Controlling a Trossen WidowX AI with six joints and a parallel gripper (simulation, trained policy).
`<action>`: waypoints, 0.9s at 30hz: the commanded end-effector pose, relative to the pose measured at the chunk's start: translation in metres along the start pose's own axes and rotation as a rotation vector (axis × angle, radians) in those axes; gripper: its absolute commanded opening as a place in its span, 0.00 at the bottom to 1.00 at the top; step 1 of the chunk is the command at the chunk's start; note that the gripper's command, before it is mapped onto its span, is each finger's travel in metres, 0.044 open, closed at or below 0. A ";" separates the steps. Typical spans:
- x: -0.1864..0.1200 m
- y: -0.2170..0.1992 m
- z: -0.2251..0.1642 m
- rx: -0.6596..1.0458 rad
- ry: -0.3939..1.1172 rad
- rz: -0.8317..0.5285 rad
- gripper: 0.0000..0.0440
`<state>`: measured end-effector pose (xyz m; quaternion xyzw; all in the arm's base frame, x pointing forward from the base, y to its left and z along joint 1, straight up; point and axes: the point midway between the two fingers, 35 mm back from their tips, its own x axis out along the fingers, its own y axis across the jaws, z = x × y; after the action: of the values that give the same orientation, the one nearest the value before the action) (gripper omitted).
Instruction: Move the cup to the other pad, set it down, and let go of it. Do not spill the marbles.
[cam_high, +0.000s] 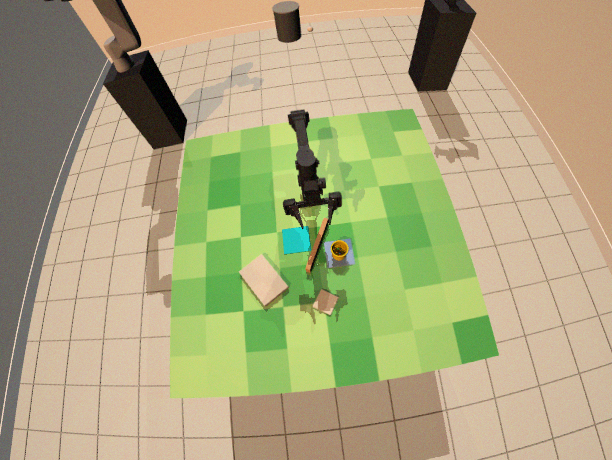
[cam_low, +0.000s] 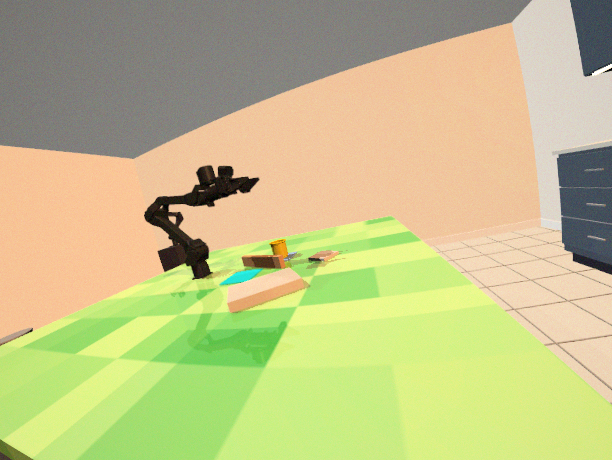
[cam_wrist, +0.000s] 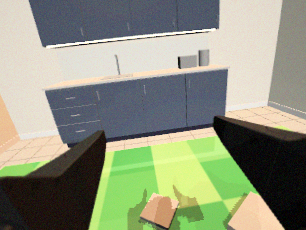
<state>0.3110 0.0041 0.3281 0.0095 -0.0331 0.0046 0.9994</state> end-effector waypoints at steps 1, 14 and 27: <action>0.000 0.001 0.001 0.001 0.000 0.002 0.85; 0.009 0.006 0.004 0.056 0.089 0.005 0.21; 0.024 0.020 0.006 0.184 0.212 0.030 0.30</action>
<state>0.3325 0.0225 0.3367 0.0894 0.0627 0.0223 0.9938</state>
